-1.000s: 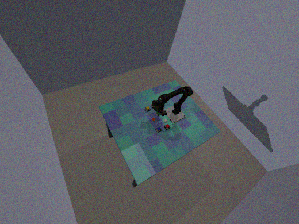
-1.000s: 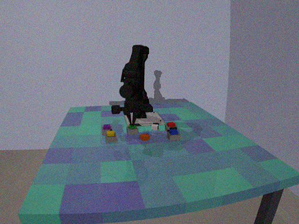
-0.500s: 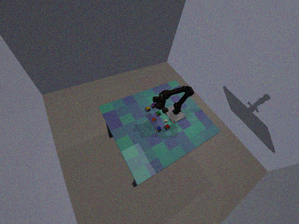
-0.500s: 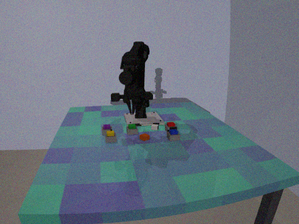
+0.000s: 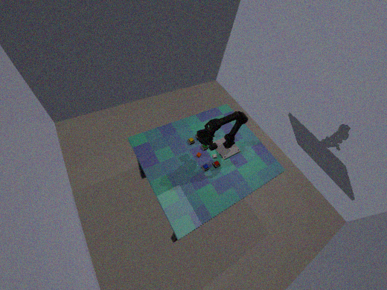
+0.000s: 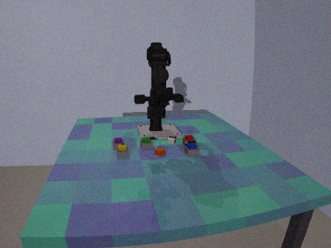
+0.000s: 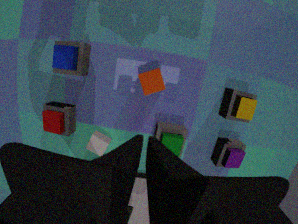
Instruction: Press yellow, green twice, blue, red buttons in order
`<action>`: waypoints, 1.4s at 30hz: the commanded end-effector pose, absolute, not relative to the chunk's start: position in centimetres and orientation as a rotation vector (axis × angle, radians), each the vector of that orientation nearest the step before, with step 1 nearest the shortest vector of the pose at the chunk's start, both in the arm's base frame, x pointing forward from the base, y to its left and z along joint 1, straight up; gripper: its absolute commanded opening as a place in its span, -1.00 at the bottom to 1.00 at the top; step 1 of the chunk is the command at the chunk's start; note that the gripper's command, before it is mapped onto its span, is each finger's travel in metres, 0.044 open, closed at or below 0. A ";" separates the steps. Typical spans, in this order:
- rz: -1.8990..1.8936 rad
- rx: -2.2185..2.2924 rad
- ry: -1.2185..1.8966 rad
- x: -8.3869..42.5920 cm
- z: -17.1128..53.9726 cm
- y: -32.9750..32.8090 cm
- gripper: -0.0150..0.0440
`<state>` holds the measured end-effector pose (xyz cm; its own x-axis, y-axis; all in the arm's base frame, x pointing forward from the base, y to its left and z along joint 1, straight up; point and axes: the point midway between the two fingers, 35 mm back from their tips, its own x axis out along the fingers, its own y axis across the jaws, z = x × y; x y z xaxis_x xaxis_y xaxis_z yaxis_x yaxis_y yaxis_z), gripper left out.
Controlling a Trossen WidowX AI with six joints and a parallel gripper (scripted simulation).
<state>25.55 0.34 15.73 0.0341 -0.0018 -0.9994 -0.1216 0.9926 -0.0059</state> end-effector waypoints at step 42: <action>0.102 -0.094 1.536 29.6 6.6 13.6 -0.42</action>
